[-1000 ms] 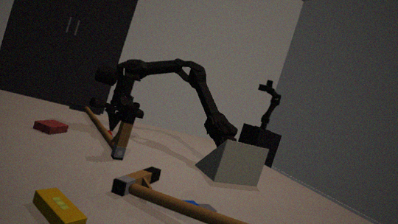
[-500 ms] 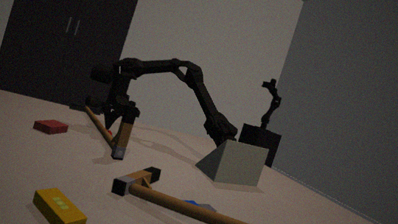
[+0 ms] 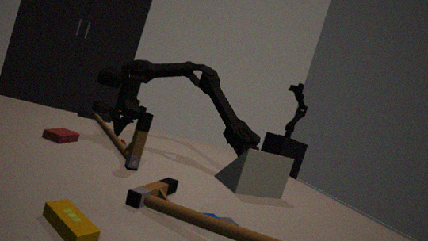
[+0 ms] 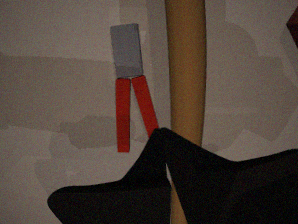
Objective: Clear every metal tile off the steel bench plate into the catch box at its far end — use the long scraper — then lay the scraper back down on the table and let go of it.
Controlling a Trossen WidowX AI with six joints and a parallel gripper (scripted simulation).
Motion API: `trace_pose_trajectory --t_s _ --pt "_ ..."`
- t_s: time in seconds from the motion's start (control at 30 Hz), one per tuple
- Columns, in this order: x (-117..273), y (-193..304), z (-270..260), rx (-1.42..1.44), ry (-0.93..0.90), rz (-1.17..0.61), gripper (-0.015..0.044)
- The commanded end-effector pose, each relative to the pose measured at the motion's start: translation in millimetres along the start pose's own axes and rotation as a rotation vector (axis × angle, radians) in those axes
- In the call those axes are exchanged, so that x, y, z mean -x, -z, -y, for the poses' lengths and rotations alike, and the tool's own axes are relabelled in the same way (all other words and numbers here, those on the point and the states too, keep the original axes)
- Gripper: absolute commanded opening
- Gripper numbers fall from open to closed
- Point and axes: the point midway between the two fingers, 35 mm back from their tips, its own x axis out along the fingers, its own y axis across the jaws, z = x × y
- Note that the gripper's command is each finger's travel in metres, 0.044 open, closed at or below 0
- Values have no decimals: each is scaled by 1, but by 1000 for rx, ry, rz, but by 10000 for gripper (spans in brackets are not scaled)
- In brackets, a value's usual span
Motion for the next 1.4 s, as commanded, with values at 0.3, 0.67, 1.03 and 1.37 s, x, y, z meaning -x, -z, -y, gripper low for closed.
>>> trace_pose_trajectory --t_s 0.3,0.67,1.03,1.37 --pt "-1 1 14 -8 -3 -2 0" --pt "-1 1 25 -8 -3 -2 0" --pt "-2 0 36 -9 -2 -2 0" --pt "-2 -1 46 -9 -2 -2 0"
